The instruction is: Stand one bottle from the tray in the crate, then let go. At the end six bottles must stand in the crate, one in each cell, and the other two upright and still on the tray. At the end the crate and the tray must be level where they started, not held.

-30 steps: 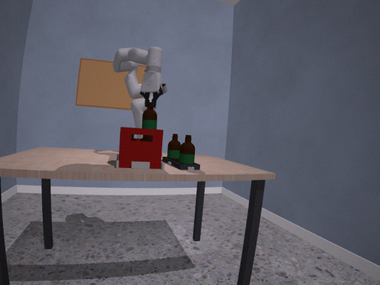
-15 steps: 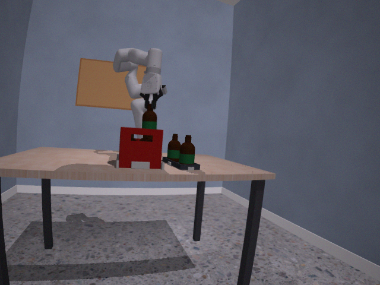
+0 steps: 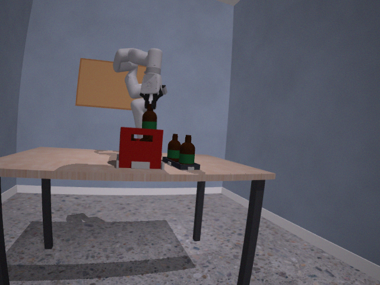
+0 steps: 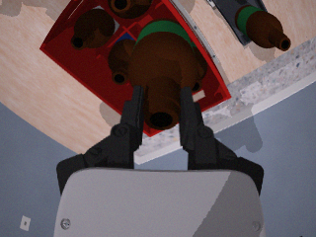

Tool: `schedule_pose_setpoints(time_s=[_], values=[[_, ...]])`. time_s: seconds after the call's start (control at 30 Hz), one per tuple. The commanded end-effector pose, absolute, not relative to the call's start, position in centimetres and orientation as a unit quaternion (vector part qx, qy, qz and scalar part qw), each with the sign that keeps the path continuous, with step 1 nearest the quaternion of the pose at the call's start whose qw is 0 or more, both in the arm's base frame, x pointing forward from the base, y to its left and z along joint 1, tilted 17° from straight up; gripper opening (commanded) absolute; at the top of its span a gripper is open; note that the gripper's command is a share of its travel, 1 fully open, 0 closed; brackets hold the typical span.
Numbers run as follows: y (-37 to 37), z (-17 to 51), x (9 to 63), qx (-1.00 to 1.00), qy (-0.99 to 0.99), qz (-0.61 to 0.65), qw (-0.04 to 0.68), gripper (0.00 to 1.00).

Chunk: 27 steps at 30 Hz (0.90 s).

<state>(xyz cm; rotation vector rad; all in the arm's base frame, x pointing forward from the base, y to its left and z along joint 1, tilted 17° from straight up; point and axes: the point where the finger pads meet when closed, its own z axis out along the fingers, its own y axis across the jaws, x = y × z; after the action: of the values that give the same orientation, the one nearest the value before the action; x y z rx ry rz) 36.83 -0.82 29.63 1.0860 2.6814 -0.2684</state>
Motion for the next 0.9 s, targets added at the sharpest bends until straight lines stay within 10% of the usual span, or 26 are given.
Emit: schedule_pose_setpoints(time_s=[0.0, 0.87], values=[[-0.8, 29.8, 36.9, 0.371, 0.916, -0.091, 0.120, 0.00], [-1.1, 28.6, 37.1, 0.371, 0.916, -0.091, 0.120, 0.00]])
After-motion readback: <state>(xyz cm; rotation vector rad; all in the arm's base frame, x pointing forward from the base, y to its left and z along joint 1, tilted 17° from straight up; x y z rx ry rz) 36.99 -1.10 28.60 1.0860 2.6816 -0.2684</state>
